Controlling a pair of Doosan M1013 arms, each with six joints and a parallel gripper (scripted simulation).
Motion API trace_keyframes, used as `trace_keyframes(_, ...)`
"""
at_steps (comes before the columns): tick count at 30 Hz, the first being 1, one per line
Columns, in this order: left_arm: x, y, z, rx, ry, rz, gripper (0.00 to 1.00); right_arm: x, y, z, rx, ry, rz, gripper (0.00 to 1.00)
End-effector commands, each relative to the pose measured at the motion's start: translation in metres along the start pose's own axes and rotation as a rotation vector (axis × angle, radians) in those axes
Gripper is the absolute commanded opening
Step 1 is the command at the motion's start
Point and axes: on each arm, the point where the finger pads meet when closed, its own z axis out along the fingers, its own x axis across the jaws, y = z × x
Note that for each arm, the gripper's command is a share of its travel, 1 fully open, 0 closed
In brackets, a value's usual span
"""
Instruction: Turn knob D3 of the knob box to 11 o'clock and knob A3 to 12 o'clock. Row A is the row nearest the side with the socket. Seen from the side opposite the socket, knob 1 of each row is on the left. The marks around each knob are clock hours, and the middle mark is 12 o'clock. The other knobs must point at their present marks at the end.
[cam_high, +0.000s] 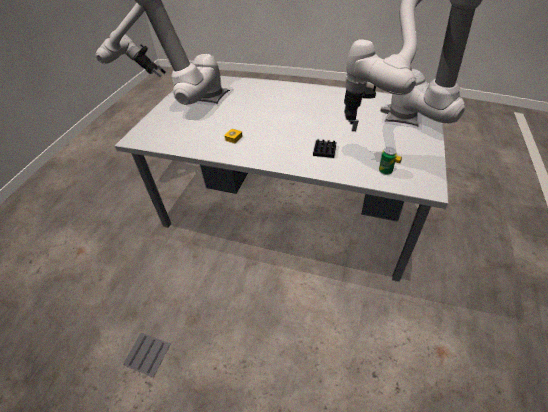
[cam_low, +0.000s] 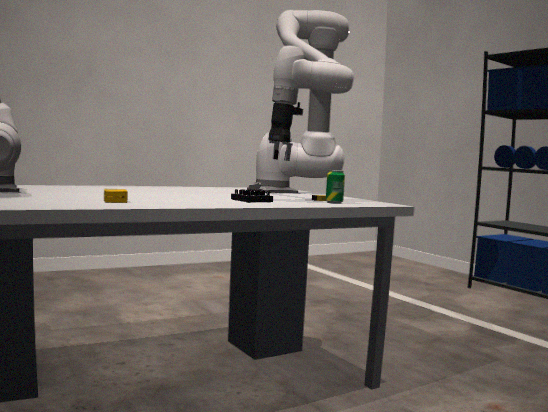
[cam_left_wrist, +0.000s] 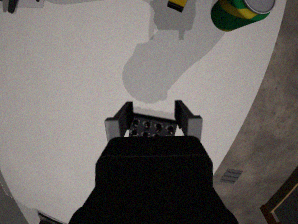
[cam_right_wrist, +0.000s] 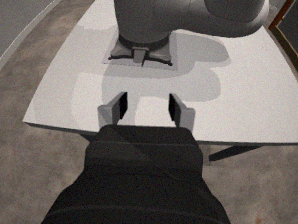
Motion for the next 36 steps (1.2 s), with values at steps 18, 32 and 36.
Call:
trace_keyframes(18, -0.005, 0.054, 0.043, 0.041, 0.007, 0.841, 1.0, 0.0, 0.0, 0.0, -0.001, 0.0, 0.0, 1.0)
trace_keyframes(32, -0.019, 0.095, 0.072, 0.074, -0.002, 1.397, 1.0, 0.0, 0.0, 0.0, -0.001, 0.0, 0.0, 1.0)
trace_keyframes(36, -0.026, 0.108, 0.081, 0.084, -0.008, 1.567, 1.0, 0.0, 0.0, 0.0, -0.001, 0.0, 0.0, 1.0)
